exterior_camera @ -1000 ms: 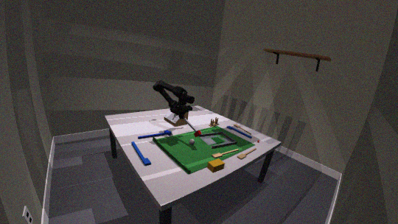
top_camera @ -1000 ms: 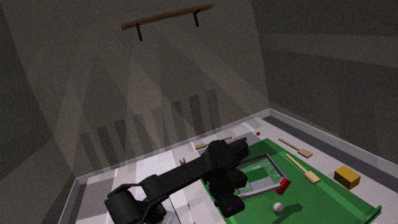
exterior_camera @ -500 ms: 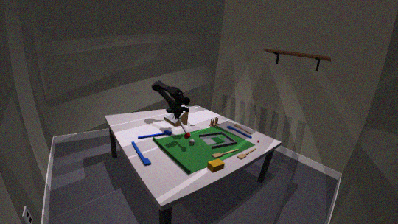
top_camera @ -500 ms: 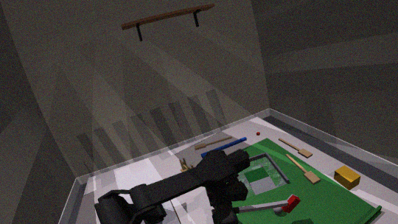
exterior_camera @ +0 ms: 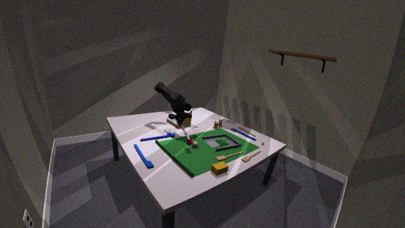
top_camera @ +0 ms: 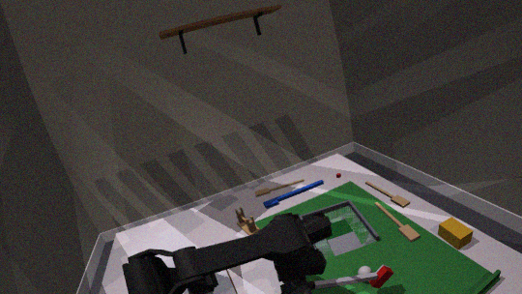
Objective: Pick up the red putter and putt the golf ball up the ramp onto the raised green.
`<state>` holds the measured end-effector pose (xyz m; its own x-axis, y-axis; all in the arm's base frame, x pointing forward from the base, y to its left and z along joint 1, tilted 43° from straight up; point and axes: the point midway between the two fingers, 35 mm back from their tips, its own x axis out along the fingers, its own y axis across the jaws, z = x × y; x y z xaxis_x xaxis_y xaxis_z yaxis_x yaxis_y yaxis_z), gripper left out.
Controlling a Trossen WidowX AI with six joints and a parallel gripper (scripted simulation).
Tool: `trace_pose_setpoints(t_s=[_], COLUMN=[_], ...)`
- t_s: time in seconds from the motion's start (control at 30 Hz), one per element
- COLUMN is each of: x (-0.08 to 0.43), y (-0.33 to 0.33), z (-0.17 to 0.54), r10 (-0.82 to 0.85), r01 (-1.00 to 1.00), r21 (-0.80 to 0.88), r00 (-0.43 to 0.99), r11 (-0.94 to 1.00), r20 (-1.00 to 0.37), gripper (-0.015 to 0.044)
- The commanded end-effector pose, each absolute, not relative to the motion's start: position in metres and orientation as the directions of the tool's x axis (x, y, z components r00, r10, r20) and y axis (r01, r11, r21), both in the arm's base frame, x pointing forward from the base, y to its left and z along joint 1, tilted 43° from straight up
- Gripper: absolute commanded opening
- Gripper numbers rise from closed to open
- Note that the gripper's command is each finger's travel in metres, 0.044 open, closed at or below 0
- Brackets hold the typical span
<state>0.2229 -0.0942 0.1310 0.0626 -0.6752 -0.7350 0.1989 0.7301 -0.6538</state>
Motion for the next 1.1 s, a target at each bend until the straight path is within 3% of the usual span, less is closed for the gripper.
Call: trace_pose_setpoints(t_s=[0.0, 1.07], x=[0.223, 0.219], y=[-0.098, -0.132], z=[0.128, 0.132], r10=[-0.678, -0.68], r01=[0.198, 0.199], r21=[-0.656, -0.658], r00=[0.069, 0.07], r11=[0.728, 0.726], r20=[-0.731, -0.729], gripper=[0.0, 0.0])
